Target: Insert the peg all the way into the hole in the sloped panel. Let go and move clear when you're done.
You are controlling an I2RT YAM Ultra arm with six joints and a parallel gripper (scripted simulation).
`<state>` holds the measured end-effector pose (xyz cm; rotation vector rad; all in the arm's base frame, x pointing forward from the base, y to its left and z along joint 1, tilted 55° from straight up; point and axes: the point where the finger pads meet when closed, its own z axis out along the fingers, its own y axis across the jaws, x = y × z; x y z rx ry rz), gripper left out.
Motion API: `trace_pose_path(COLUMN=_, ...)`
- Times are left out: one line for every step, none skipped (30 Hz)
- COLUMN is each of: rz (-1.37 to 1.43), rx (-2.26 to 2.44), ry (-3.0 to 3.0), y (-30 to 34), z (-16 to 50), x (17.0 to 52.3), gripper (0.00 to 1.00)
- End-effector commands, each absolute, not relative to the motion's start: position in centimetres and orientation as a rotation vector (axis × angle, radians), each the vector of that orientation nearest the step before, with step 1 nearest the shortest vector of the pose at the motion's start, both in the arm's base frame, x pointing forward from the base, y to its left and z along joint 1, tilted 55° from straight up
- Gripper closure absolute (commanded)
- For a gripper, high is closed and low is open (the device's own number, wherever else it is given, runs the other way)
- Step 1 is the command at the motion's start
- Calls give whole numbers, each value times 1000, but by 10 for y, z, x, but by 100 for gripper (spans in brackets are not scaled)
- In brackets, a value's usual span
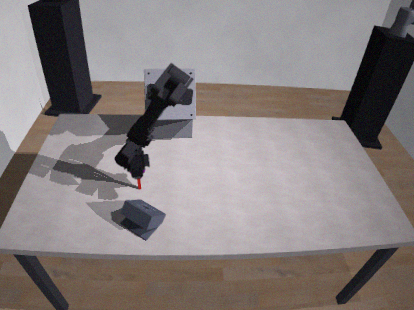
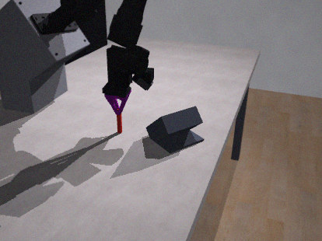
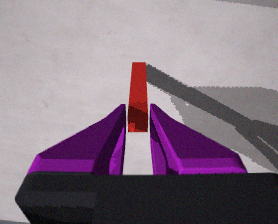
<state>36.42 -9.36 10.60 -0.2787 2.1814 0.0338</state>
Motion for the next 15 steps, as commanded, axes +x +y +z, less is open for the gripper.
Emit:
trace_pose_path(rz=30, rx=-277, ry=2178, y=-94, z=108, x=364, gripper=100)
trace_pose_path(rz=30, rx=-277, ry=2178, y=-94, z=108, x=364, gripper=100)
trace_pose_path(rz=30, rx=-277, ry=2178, y=-94, z=108, x=364, gripper=100)
trace_pose_path(rz=30, rx=-277, ry=2178, y=-94, z=108, x=364, gripper=100)
trace_pose_path(rz=30, rx=-277, ry=2178, y=-94, z=108, x=364, gripper=100)
trace_pose_path(rz=28, rx=-277, ry=2176, y=-95, z=109, x=362, gripper=100)
trace_pose_path(rz=26, rx=-276, ry=2173, y=-95, z=111, x=360, gripper=100)
trace_pose_path(rz=22, rx=-275, ry=2169, y=-96, z=114, x=355, gripper=100)
trace_pose_path(rz=19, rx=-274, ry=2166, y=-97, z=118, x=350, gripper=100)
trace_pose_path(rz=17, rx=-274, ry=2164, y=-98, z=123, x=344, gripper=100)
trace_pose_path(rz=16, rx=-274, ry=2163, y=-99, z=127, x=338, gripper=100)
trace_pose_path(rz=15, rx=-274, ry=2162, y=-100, z=131, x=332, gripper=100)
trace_pose_path(rz=15, rx=-274, ry=2162, y=-101, z=135, x=326, gripper=100)
trace_pose_path(rz=15, rx=-274, ry=2162, y=-101, z=135, x=326, gripper=100)
trace_pose_path(rz=15, rx=-274, ry=2162, y=-101, z=135, x=326, gripper=100)
